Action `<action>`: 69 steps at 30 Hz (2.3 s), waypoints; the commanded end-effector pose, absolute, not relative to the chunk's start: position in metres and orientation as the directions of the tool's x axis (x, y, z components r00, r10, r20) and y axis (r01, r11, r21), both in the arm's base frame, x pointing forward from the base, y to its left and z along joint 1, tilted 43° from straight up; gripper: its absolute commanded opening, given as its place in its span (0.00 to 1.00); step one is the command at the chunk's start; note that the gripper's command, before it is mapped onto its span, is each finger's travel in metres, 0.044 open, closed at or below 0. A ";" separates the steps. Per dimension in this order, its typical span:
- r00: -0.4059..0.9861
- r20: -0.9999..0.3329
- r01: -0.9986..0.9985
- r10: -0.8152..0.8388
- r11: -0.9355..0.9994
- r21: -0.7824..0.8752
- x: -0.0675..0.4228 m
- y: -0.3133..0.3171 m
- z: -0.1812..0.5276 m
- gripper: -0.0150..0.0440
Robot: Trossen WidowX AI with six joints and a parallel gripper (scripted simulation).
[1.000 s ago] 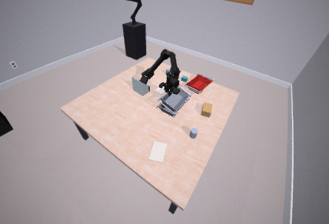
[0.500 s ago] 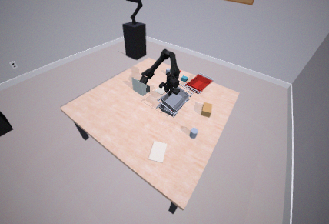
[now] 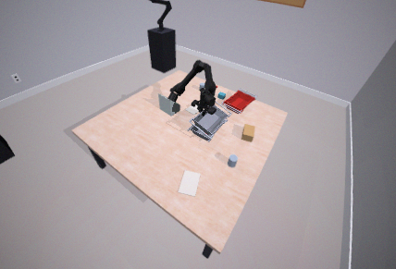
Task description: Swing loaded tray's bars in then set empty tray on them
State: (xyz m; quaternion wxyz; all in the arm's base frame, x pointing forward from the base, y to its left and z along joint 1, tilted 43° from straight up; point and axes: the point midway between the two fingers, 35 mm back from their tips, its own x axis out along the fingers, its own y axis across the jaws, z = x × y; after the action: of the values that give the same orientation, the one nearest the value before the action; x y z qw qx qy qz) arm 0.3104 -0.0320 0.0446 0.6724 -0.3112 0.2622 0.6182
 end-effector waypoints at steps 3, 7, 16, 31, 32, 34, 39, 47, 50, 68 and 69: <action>0.076 -0.741 -0.997 0.667 0.030 -0.076 0.307 -0.028 0.042 0.25; 0.095 -0.738 -0.995 0.668 0.040 -0.091 0.309 -0.031 0.043 0.25; 0.076 -0.741 -0.997 0.667 0.030 -0.076 0.303 -0.023 0.036 0.25; 0.076 -0.741 -0.997 0.667 0.030 -0.076 0.303 -0.023 0.036 0.25; 0.076 -0.741 -0.997 0.667 0.030 -0.076 0.303 -0.023 0.036 0.25; 0.076 -0.741 -0.997 0.667 0.030 -0.076 0.303 -0.023 0.036 0.25; 0.076 -0.741 -0.997 0.667 0.030 -0.076 0.303 -0.023 0.036 0.25; 0.076 -0.741 -0.997 0.667 0.030 -0.076 0.303 -0.023 0.036 0.25; 0.076 -0.741 -0.997 0.667 0.030 -0.076 0.303 -0.023 0.036 0.25; 0.076 -0.741 -0.997 0.667 0.030 -0.076 0.303 -0.023 0.036 0.25; 0.076 -0.741 -0.997 0.667 0.030 -0.076 0.303 -0.023 0.036 0.25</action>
State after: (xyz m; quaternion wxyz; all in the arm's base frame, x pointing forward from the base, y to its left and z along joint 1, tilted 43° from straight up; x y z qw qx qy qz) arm 0.3080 -0.0276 0.0391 0.6729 -0.3125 0.2609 0.6176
